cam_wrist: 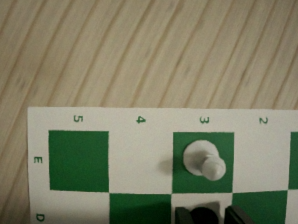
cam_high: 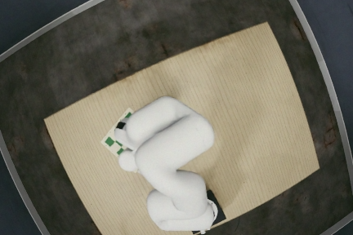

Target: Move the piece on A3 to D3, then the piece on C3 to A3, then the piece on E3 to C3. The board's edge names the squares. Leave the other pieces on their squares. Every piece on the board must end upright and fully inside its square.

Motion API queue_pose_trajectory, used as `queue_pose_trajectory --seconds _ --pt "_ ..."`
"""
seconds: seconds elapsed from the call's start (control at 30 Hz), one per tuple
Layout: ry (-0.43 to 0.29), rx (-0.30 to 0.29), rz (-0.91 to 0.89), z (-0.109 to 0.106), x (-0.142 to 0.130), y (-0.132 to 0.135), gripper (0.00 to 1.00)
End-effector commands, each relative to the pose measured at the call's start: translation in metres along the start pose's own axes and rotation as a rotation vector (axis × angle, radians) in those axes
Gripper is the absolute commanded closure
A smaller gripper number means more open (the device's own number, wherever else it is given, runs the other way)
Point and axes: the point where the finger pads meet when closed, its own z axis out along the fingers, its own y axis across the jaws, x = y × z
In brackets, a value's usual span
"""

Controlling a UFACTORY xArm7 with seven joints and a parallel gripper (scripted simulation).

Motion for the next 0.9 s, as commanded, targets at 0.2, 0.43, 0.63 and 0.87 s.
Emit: queue_pose_trajectory --seconds 0.2,0.43,0.63,0.87 --pt "-0.001 0.0 -0.001 0.0 -0.001 0.0 0.61" --pt "-0.001 0.0 -0.001 -0.001 -0.001 0.0 0.61" --pt "-0.001 0.0 -0.001 -0.009 -0.001 0.0 0.61" --pt "-0.001 0.0 -0.001 -0.029 -0.001 0.0 0.61"
